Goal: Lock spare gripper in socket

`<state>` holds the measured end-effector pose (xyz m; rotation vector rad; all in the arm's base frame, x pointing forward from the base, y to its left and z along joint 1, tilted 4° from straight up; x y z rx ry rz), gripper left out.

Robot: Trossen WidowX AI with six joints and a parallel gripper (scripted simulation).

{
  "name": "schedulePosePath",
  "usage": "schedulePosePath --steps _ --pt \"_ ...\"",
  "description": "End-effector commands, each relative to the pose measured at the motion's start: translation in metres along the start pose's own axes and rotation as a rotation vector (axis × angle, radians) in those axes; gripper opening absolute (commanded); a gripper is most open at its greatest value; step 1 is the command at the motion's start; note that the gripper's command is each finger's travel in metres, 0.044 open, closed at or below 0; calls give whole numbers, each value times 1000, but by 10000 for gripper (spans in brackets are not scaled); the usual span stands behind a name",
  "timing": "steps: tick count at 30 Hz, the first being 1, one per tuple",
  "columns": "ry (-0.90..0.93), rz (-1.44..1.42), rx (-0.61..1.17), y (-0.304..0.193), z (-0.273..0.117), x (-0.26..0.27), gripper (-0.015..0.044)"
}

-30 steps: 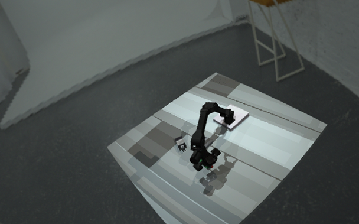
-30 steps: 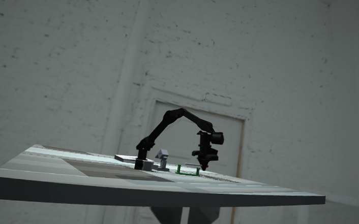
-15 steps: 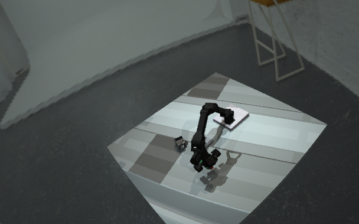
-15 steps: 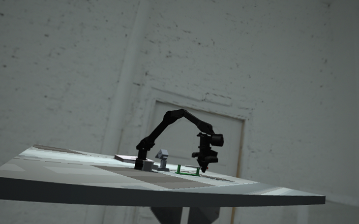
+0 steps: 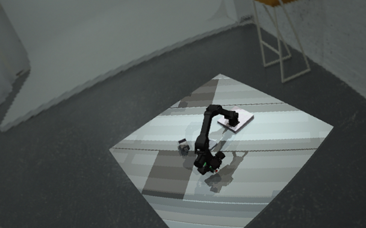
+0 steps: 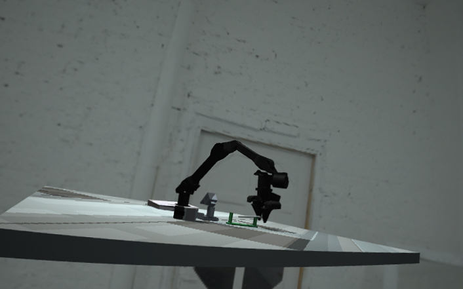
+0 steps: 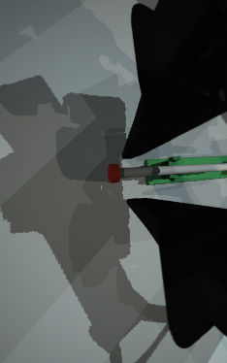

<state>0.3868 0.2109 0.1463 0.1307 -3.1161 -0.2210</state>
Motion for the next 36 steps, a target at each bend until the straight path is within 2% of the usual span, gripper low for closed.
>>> schedulePosePath --steps 1,30,35,36 --pt "-3 0 -1 2 -11 1 200" --pt "50 -1 21 12 -67 7 200" --pt "51 -2 21 10 -60 6 331" --pt "46 -2 24 9 -62 7 305"
Point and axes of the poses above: the point midway between the two fingers, 35 mm back from their tips, its own z axis out along the fingers, its own x axis across the jaws, y = z × x, the point moved 10 cm from there along -z, back along the fingers, and after that the axes turned 8 degrees about -z, right-handed, at the moved point
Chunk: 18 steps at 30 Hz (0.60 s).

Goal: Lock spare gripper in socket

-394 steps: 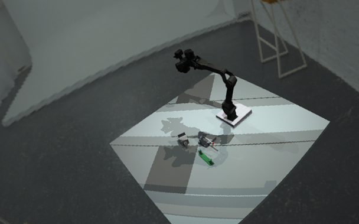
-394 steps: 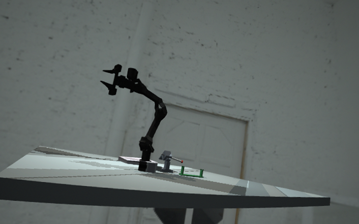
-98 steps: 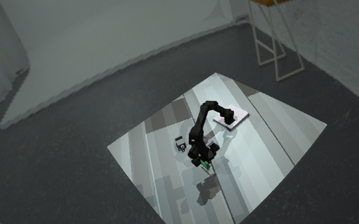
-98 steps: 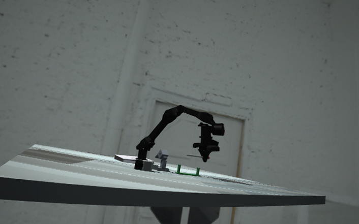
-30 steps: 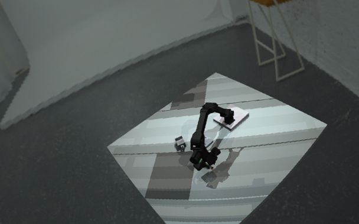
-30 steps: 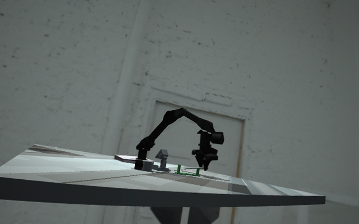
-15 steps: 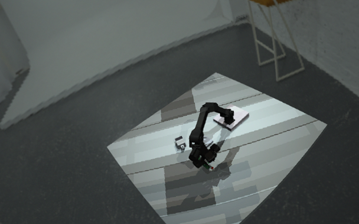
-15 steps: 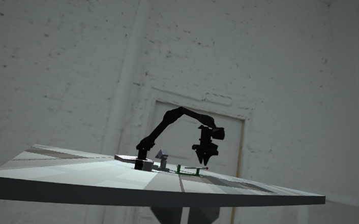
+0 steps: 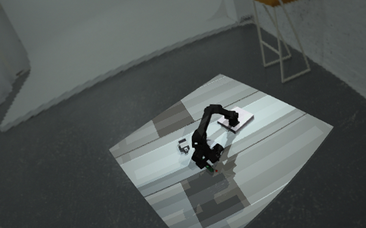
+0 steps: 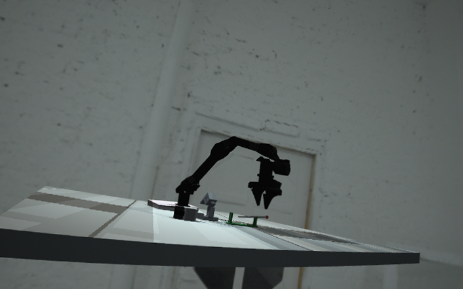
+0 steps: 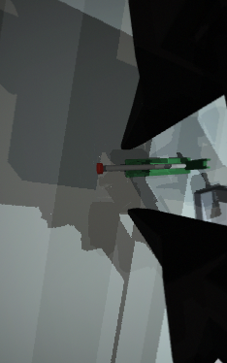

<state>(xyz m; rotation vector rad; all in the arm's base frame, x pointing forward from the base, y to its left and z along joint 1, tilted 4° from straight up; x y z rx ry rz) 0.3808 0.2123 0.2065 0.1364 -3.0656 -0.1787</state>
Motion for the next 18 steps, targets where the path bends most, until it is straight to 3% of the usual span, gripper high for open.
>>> schedulePosePath --steps 1,5,7,12,18 --pt "-22 -2 7 -5 -10 2 279" --pt "-125 -6 62 -37 -59 20 180" --pt "-142 -6 72 -42 -67 24 180" --pt "-142 -6 72 -43 -62 22 180" --pt "-142 -6 72 -50 -16 15 180"
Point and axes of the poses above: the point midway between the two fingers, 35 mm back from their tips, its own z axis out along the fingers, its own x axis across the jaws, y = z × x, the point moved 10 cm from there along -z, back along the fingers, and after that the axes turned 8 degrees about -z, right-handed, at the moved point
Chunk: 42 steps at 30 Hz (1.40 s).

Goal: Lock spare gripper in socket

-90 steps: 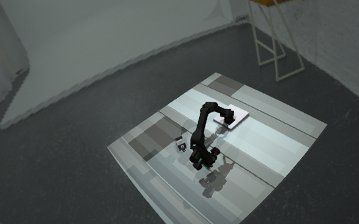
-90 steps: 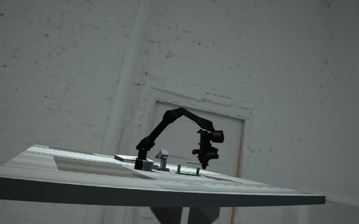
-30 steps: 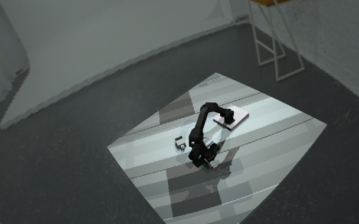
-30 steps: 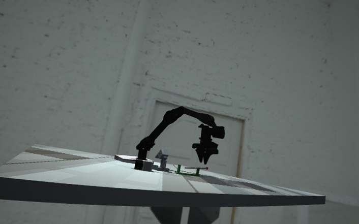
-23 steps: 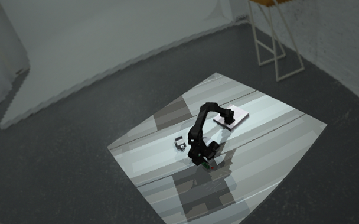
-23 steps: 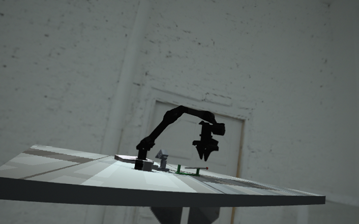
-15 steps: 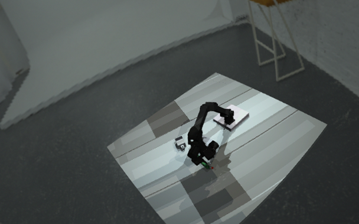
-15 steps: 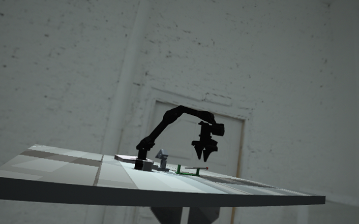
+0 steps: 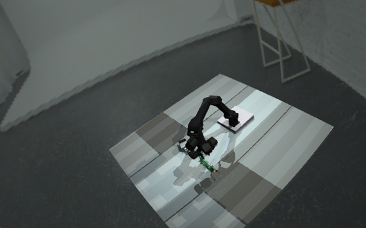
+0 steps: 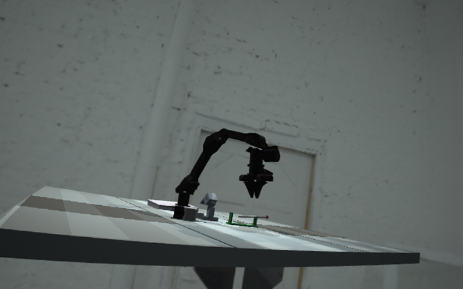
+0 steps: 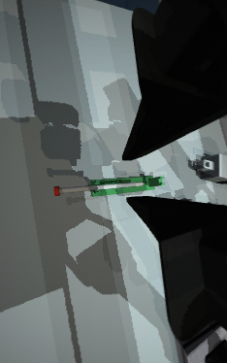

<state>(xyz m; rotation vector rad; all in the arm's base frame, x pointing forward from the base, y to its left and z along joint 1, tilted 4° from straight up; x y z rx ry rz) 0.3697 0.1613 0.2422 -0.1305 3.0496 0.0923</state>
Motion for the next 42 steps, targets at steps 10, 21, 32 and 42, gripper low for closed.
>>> schedulePosePath --steps 10,21,32,42 --pt "10 -3 9 -6 49 2 180" --pt "10 -3 10 -7 67 2 180" --pt "10 -3 10 -9 85 2 180" --pt "11 -3 10 -11 101 4 180"
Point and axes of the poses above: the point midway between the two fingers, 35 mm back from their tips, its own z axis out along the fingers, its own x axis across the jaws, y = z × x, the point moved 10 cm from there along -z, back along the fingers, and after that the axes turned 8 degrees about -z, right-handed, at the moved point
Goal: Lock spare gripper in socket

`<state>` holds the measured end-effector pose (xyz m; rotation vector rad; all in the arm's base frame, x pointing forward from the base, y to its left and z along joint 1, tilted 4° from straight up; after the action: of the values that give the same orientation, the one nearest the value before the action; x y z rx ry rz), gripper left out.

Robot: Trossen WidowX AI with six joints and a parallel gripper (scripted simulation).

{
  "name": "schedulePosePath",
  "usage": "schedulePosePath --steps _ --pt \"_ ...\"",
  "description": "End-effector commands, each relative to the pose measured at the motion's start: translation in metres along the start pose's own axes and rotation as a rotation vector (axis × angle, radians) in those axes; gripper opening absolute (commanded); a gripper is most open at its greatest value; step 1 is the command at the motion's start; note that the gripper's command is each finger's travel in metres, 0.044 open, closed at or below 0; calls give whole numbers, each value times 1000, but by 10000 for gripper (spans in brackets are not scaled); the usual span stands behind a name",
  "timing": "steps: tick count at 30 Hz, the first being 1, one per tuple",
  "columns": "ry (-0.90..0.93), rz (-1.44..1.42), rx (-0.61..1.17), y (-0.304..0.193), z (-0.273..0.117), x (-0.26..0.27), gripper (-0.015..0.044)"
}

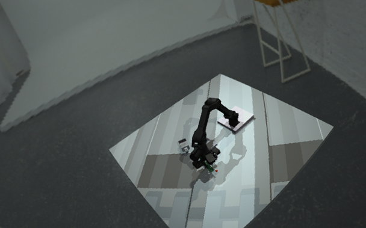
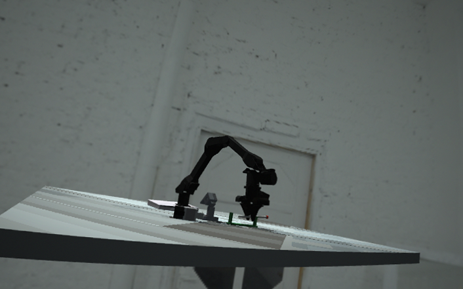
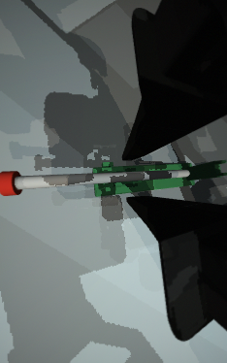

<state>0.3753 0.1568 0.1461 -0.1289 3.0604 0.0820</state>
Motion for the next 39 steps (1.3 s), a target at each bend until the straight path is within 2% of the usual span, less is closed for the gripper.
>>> schedulePosePath --steps 1,4,10,13,39 --pt "0 -4 3 -1 6 0 180" --pt "0 -4 3 -1 6 0 180" --pt "0 -4 3 -1 6 0 23" --pt "0 -4 3 -1 6 0 3" --pt "40 -2 13 1 -20 3 0"
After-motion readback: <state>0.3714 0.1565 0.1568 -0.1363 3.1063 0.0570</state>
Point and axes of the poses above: the point midway between the two fingers, 35 mm back from their tips, its own z axis out along the fingers, its own x axis across the jaws, y = z × x, the point moved 10 cm from there along -z, back along the fingers, and after that the axes turned 8 degrees about -z, right-handed, at the moved point
